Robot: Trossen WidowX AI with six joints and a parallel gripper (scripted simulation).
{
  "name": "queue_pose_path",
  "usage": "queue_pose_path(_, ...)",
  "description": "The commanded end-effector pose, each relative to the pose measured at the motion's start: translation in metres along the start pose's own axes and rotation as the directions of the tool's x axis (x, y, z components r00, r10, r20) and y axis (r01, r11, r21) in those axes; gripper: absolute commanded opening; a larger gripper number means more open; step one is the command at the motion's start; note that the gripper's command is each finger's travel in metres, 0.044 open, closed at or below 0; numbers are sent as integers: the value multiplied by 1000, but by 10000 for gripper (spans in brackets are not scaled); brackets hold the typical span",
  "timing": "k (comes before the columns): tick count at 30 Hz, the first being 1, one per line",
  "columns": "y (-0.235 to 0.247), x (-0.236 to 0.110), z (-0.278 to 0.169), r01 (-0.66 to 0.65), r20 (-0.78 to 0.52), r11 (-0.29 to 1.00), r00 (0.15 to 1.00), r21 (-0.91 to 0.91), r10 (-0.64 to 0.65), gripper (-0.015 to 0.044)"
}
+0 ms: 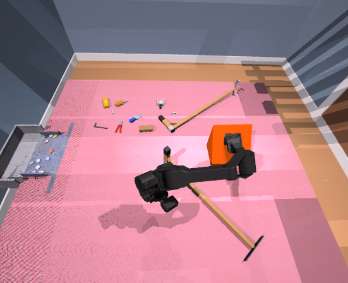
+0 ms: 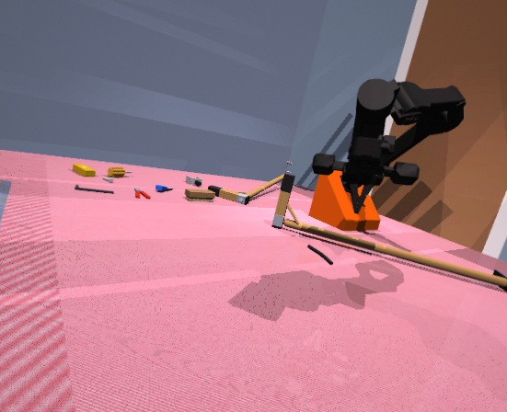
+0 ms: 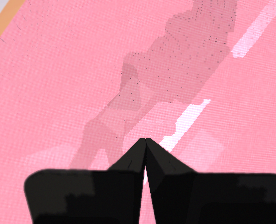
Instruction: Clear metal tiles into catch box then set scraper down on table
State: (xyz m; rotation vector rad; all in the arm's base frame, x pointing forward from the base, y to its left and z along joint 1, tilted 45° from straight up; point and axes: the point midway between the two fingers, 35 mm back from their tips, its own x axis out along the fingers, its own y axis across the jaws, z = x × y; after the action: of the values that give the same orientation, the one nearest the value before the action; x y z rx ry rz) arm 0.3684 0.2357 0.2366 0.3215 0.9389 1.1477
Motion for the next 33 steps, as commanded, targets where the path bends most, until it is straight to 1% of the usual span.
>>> queue_pose_path(1, -16, -10, 6, 33, 19, 999, 999, 12, -33, 0)
queue_pose_path(24, -91, -71, 17, 166, 101, 979, 979, 115, -178, 0)
queue_pose_path(28, -94, -73, 17, 171, 103, 978, 978, 118, -183, 0)
queue_pose_path(33, -96, -65, 16, 172, 101, 978, 978, 118, -184, 0)
